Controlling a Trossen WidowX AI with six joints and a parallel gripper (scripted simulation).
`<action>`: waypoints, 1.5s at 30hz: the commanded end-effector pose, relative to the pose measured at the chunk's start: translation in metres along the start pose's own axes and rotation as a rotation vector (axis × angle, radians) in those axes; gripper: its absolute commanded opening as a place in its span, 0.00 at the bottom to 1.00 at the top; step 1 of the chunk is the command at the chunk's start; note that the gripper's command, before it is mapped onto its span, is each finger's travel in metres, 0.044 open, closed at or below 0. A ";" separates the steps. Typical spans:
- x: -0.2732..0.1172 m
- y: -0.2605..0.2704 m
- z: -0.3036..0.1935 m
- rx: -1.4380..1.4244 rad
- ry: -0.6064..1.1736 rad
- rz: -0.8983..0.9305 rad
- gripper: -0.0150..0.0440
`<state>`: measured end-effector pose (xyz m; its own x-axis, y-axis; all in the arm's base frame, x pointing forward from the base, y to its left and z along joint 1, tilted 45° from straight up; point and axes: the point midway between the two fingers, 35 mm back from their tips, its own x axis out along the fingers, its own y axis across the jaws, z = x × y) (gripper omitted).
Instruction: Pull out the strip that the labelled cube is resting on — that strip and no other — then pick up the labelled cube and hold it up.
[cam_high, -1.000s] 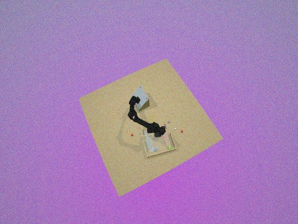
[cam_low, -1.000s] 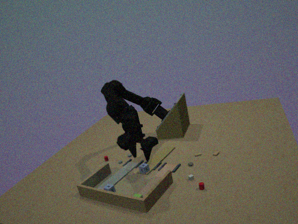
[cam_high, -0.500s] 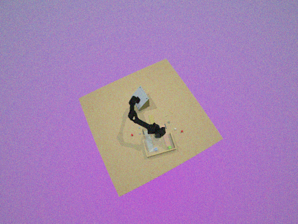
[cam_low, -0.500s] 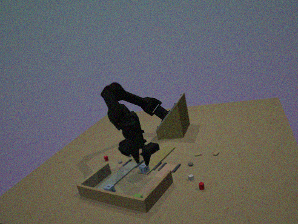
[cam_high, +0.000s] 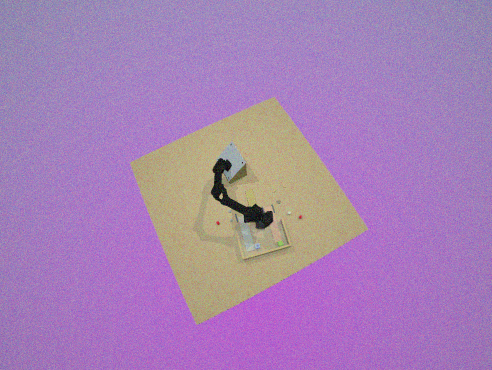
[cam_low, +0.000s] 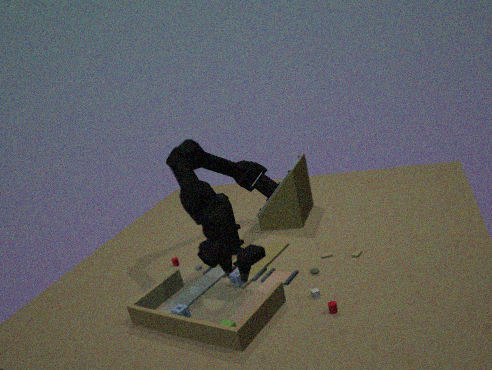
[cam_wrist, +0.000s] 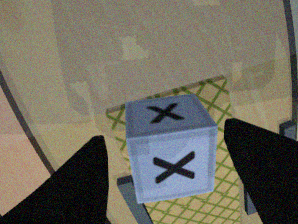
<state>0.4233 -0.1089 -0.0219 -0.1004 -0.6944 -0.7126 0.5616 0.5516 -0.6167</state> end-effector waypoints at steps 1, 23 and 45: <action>0.006 0.000 -0.002 -0.011 0.001 -0.006 0.68; -0.009 -0.006 -0.015 -0.004 0.003 -0.002 0.25; -0.040 -0.035 -0.079 -0.015 0.006 -0.006 0.25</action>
<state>0.3494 -0.0674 -0.0003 -0.1152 -0.6977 -0.7070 0.5394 0.5537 -0.6344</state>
